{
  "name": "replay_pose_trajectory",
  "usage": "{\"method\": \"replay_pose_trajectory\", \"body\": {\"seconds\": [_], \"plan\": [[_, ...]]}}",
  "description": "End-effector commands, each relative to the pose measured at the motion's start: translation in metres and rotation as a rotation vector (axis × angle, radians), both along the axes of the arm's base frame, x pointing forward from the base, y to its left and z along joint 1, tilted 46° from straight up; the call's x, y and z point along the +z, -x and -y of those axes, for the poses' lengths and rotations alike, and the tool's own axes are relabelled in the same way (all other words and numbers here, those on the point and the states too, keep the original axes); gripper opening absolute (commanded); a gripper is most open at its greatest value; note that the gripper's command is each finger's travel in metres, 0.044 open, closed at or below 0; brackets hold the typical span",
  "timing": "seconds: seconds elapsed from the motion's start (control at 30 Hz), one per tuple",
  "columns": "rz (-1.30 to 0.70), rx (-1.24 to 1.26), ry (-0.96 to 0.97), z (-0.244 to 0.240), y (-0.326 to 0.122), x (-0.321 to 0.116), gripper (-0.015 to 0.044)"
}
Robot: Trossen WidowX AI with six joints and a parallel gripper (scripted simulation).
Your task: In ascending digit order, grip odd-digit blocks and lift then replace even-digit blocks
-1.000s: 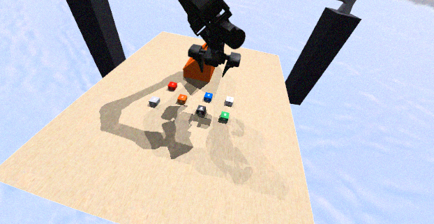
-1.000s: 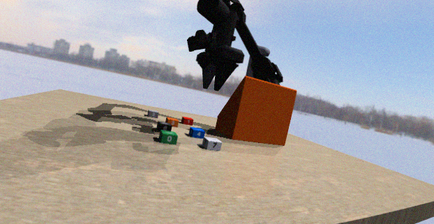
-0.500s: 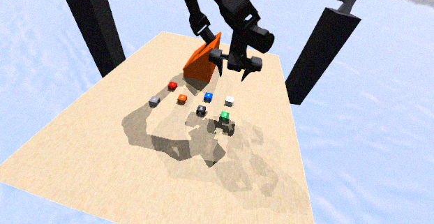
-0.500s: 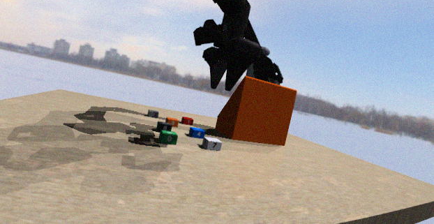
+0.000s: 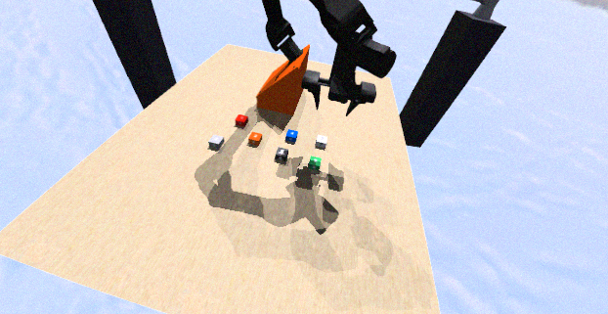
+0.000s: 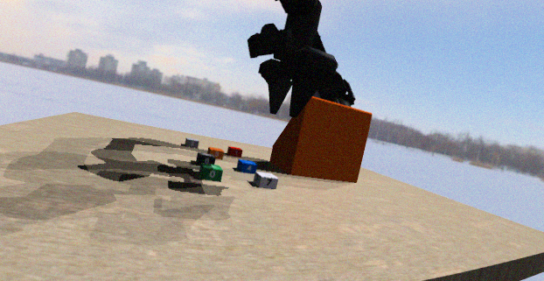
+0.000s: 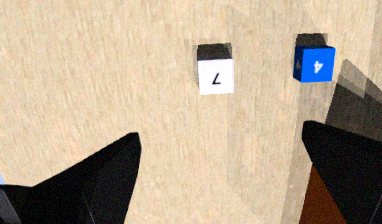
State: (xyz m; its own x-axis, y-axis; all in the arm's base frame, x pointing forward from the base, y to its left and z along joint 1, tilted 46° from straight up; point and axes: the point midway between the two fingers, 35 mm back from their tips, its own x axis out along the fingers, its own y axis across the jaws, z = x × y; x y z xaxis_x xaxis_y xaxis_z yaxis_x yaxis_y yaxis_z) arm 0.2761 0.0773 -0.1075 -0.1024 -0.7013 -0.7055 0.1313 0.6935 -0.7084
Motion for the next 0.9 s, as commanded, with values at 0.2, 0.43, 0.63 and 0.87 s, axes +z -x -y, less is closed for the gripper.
{"method": "replay_pose_trajectory", "body": {"seconds": [0.2, 0.43, 0.63, 0.87], "plan": [[-0.003, -0.005, 0.001, 0.0, -0.001, -0.001, 0.04], [0.002, -0.004, 0.001, 0.016, -0.075, 0.006, 0.04], [0.002, -0.005, 0.004, 0.023, -0.091, 0.008, 0.04], [0.002, -0.005, 0.004, 0.023, -0.091, 0.008, 0.04]]}}
